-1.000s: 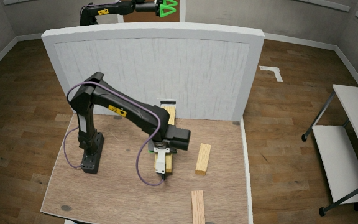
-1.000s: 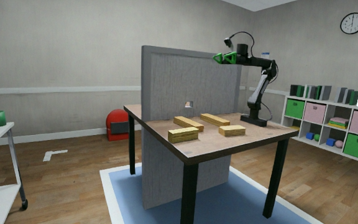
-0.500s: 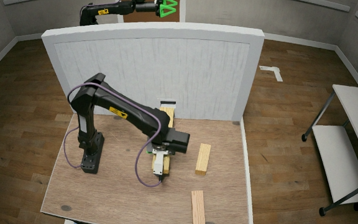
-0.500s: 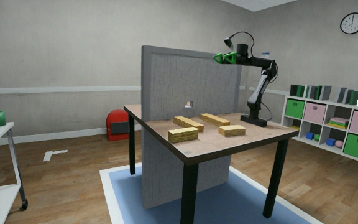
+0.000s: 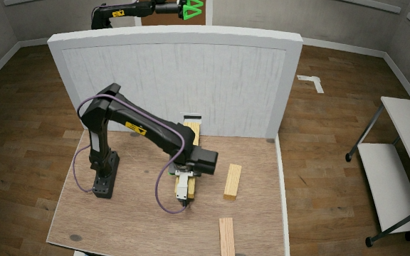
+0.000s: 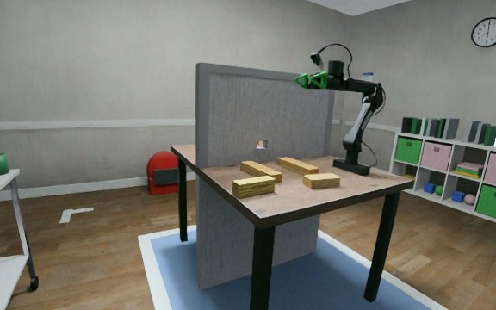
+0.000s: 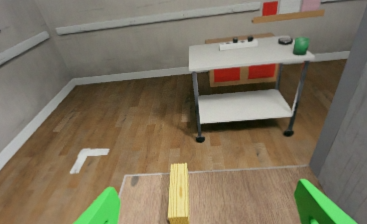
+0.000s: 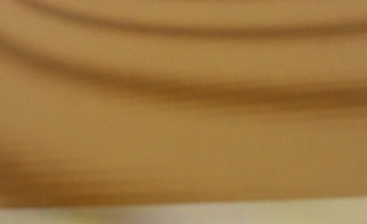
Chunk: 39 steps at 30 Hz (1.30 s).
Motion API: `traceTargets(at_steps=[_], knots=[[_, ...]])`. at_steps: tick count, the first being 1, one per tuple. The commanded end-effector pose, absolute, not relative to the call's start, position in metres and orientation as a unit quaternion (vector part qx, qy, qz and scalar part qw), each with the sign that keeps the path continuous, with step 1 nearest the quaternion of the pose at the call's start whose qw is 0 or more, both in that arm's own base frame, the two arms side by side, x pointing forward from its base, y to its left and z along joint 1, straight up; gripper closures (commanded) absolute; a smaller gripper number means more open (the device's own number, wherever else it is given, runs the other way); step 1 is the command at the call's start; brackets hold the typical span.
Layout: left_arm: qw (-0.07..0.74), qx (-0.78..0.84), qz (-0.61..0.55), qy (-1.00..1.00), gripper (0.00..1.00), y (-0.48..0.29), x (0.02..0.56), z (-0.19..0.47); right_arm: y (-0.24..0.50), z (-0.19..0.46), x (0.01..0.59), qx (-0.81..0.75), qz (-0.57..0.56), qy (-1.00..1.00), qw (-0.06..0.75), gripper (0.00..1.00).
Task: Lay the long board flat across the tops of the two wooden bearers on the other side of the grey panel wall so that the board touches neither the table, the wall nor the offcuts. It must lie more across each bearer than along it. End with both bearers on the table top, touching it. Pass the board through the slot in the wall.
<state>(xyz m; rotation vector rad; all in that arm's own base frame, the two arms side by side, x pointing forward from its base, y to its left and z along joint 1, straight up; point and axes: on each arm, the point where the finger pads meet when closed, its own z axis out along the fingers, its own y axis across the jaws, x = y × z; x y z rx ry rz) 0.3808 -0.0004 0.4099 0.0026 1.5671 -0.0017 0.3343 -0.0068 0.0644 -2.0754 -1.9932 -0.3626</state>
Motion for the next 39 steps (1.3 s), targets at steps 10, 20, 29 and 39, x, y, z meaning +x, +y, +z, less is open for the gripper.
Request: traceTargets(at_steps=[10, 20, 29, 39], knots=[[0.734, -0.004, -0.001, 0.679, 0.0, 0.002, 0.375, 0.441, 0.007, 0.094, 0.359, -0.702, -0.179, -0.683, 0.095, 1.0], [0.734, -0.004, -0.001, 0.679, 0.0, 0.002, 0.375, 0.441, 0.015, 0.081, 0.344, -0.707, -0.164, -0.678, 0.117, 1.0], [0.734, -0.004, -0.001, 0.679, 0.0, 0.002, 0.375, 0.441, 0.019, 0.088, 0.35, -0.705, -0.174, -0.679, 0.105, 1.0], [0.734, -0.004, -0.001, 0.679, 0.0, 0.002, 0.375, 0.441, 0.025, 0.085, 0.342, -0.708, -0.164, -0.677, 0.118, 1.0]])
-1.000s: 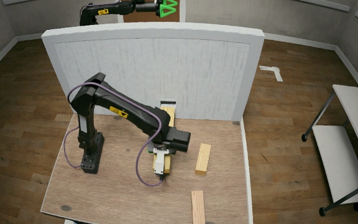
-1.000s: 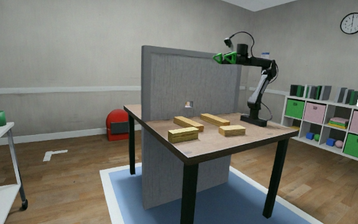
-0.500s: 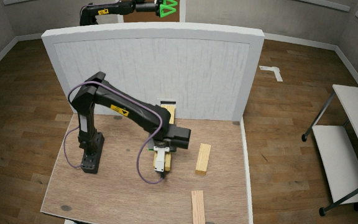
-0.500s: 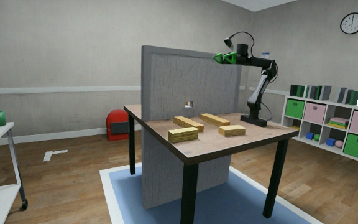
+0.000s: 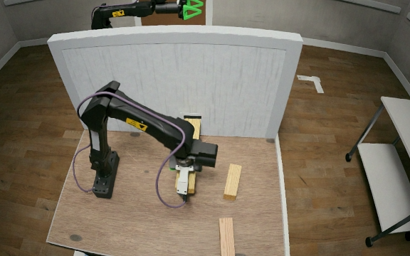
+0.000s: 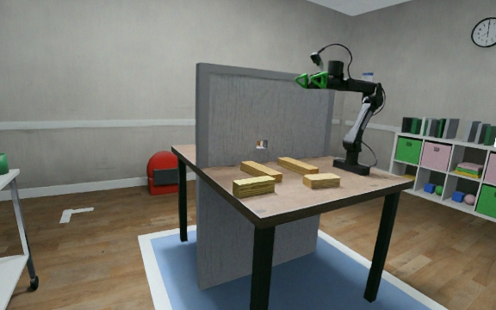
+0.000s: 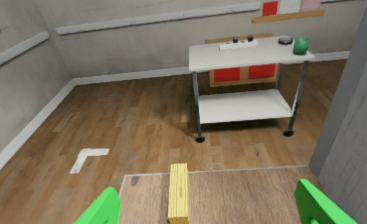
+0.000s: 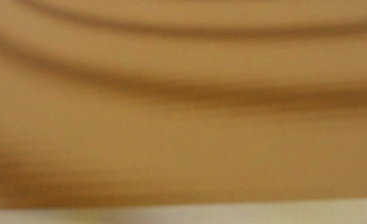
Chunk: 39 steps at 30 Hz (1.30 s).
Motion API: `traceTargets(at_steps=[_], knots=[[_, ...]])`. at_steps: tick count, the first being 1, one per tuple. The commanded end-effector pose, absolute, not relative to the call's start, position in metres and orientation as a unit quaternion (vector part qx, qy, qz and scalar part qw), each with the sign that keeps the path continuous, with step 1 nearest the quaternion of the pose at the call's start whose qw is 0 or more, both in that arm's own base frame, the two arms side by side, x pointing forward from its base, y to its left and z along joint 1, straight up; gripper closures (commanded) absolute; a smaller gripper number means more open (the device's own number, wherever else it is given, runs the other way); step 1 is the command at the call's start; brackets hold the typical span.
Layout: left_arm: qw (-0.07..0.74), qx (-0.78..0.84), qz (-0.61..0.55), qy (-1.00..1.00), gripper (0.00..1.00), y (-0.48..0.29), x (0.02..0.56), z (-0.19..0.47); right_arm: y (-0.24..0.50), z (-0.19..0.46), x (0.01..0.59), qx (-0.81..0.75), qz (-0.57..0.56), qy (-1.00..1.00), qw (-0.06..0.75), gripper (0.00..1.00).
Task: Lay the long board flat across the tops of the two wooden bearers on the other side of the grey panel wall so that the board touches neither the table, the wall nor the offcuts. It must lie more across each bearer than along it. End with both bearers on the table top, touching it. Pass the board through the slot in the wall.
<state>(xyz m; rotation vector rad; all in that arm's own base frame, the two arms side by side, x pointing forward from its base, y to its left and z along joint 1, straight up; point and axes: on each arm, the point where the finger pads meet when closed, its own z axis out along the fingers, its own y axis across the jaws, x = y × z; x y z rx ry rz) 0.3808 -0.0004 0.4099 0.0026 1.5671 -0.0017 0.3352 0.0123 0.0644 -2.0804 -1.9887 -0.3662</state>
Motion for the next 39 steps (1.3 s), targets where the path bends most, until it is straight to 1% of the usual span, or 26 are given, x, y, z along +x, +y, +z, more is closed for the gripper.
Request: traceTargets(at_steps=[1, 2, 4, 7, 9, 14, 15, 17, 23, 25, 28, 31, 33, 37, 39], knots=[[0.734, -0.004, -0.001, 0.679, 0.0, 0.002, 0.375, 0.441, 0.025, 0.088, 0.348, -0.705, -0.172, -0.679, 0.108, 1.0], [0.734, -0.004, -0.001, 0.679, 0.0, 0.002, 0.375, 0.441, 0.026, 0.087, 0.35, -0.704, -0.175, -0.68, 0.104, 1.0], [0.734, -0.004, -0.001, 0.679, 0.0, 0.002, 0.375, 0.441, 0.029, 0.079, 0.338, -0.708, -0.161, -0.677, 0.122, 1.0], [0.734, -0.004, -0.001, 0.679, 0.0, 0.002, 0.375, 0.441, 0.03, 0.088, 0.351, -0.703, -0.177, -0.681, 0.103, 1.0], [0.734, -0.004, -0.001, 0.679, 0.0, 0.002, 0.375, 0.441, 0.033, 0.081, 0.339, -0.706, -0.162, -0.678, 0.12, 1.0], [0.734, -0.004, -0.001, 0.679, 0.0, 0.002, 0.375, 0.441, 0.034, 0.092, 0.343, -0.704, -0.165, -0.681, 0.117, 1.0], [0.734, -0.004, -0.001, 0.679, 0.0, 0.002, 0.375, 0.441, 0.035, 0.086, 0.346, -0.705, -0.168, -0.679, 0.114, 1.0], [0.734, -0.004, -0.001, 0.679, 0.0, 0.002, 0.375, 0.441, 0.034, 0.095, 0.358, -0.701, -0.185, -0.682, 0.093, 1.0], [0.734, -0.004, -0.001, 0.679, 0.0, 0.002, 0.375, 0.441, 0.04, 0.085, 0.343, -0.706, -0.166, -0.678, 0.116, 1.0], [0.734, -0.004, -0.001, 0.679, 0.0, 0.002, 0.375, 0.441, 0.041, 0.087, 0.348, -0.704, -0.174, -0.68, 0.108, 1.0], [0.734, -0.004, -0.001, 0.679, 0.0, 0.002, 0.375, 0.441, 0.044, 0.079, 0.342, -0.705, -0.167, -0.68, 0.116, 1.0], [0.734, -0.004, -0.001, 0.679, 0.0, 0.002, 0.375, 0.441, 0.044, 0.086, 0.342, -0.704, -0.164, -0.68, 0.12, 1.0], [0.734, -0.004, -0.001, 0.679, 0.0, 0.002, 0.375, 0.441, 0.045, 0.089, 0.35, -0.702, -0.176, -0.681, 0.106, 1.0], [0.734, -0.004, -0.001, 0.679, 0.0, 0.002, 0.375, 0.441, 0.048, 0.08, 0.342, -0.706, -0.168, -0.678, 0.116, 1.0], [0.734, -0.004, -0.001, 0.679, 0.0, 0.002, 0.375, 0.441, 0.048, 0.092, 0.352, -0.703, -0.177, -0.68, 0.106, 1.0]])
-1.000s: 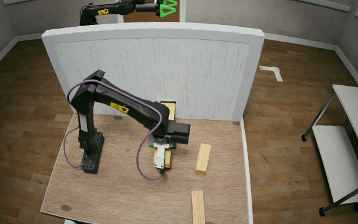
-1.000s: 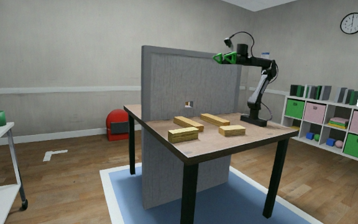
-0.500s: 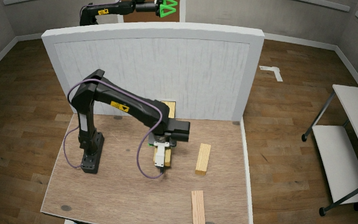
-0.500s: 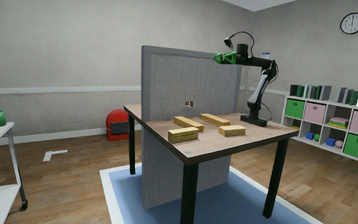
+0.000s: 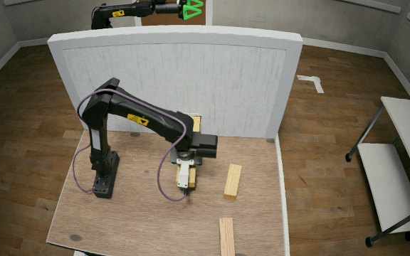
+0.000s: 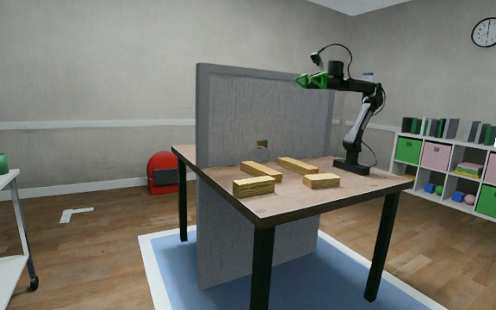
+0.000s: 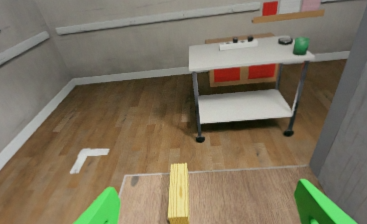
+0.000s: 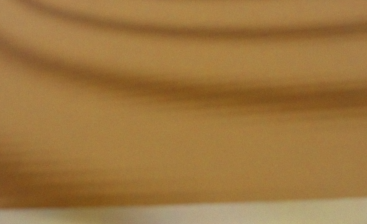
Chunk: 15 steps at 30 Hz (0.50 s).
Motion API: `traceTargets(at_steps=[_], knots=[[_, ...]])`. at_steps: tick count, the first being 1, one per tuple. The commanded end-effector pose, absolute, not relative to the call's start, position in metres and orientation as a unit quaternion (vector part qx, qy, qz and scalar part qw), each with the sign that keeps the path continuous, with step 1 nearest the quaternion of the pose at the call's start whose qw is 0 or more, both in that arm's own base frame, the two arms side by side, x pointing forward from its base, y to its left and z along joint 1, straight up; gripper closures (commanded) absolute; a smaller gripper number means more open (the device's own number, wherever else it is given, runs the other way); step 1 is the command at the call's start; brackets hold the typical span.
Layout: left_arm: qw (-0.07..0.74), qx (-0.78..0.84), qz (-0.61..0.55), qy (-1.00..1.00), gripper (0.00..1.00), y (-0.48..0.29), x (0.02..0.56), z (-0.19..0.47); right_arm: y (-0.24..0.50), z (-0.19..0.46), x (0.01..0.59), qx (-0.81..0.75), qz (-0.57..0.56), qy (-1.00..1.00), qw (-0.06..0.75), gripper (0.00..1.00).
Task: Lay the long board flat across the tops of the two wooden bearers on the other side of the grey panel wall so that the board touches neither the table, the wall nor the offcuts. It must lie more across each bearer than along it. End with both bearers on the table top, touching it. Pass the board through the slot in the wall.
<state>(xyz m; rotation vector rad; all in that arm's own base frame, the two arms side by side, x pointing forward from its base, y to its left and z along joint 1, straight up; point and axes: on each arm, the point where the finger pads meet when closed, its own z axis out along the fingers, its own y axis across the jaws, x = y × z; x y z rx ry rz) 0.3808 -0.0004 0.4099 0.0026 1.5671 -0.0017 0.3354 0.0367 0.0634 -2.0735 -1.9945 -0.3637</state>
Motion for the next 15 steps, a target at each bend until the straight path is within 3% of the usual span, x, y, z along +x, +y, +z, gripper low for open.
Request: traceTargets(at_steps=[1, 15], knots=[[0.734, -0.004, -0.001, 0.679, 0.0, 0.002, 0.375, 0.441, 0.049, 0.096, 0.356, -0.702, -0.183, -0.681, 0.1, 1.0], [0.734, -0.004, -0.001, 0.679, 0.0, 0.002, 0.375, 0.441, 0.059, 0.088, 0.352, -0.701, -0.179, -0.682, 0.107, 1.0]])
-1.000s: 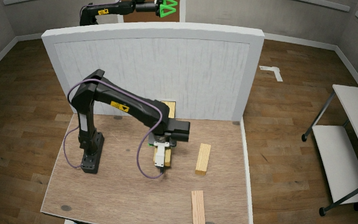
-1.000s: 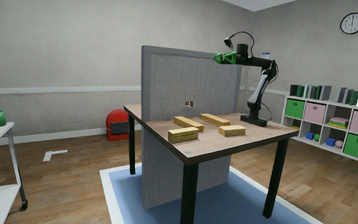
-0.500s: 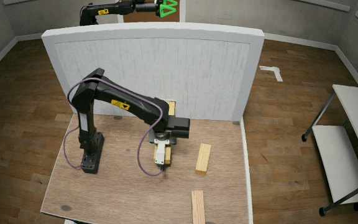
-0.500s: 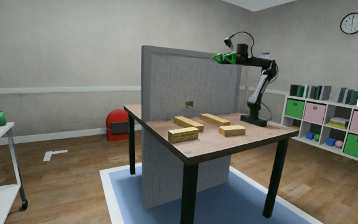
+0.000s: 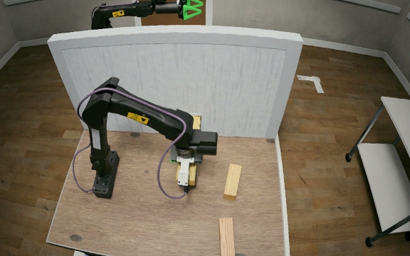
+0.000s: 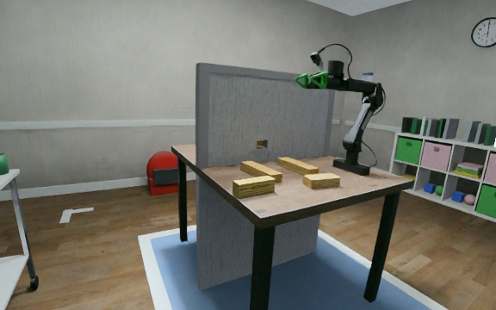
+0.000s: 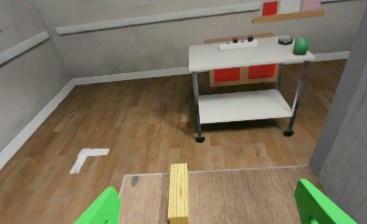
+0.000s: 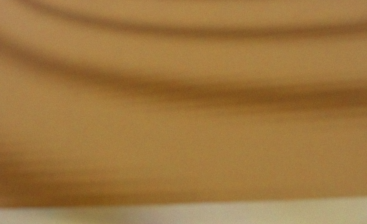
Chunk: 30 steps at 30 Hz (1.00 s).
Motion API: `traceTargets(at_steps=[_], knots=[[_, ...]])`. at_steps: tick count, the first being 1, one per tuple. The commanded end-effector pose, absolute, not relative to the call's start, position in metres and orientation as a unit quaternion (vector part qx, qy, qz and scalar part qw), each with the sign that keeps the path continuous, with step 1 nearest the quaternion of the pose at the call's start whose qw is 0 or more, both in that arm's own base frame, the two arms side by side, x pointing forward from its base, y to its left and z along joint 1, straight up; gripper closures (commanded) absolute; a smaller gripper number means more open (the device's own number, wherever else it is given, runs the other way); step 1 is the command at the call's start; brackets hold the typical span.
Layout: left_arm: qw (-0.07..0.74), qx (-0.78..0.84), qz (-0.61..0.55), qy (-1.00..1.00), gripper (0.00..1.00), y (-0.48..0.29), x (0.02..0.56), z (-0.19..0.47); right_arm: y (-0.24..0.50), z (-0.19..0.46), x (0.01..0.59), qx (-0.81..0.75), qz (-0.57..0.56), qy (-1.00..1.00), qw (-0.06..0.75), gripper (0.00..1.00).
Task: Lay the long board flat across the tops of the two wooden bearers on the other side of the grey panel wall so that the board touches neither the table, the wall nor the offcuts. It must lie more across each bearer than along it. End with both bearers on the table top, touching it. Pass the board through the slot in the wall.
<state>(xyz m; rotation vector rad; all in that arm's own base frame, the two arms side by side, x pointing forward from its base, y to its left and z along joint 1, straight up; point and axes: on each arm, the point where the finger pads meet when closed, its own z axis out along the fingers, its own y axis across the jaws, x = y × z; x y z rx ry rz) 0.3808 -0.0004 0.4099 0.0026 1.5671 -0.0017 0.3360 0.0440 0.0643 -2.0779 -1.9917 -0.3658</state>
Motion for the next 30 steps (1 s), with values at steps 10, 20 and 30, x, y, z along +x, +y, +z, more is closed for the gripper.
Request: traceTargets(at_steps=[10, 20, 30], knots=[[0.734, -0.004, -0.001, 0.679, 0.0, 0.002, 0.375, 0.441, 0.064, 0.088, 0.35, -0.701, -0.177, -0.682, 0.11, 1.0], [0.734, -0.004, -0.001, 0.679, 0.0, 0.002, 0.375, 0.441, 0.071, 0.09, 0.355, -0.7, -0.183, -0.682, 0.106, 1.0], [0.734, -0.004, -0.001, 0.679, 0.0, 0.002, 0.375, 0.441, 0.077, 0.085, 0.349, -0.702, -0.177, -0.681, 0.113, 1.0]])
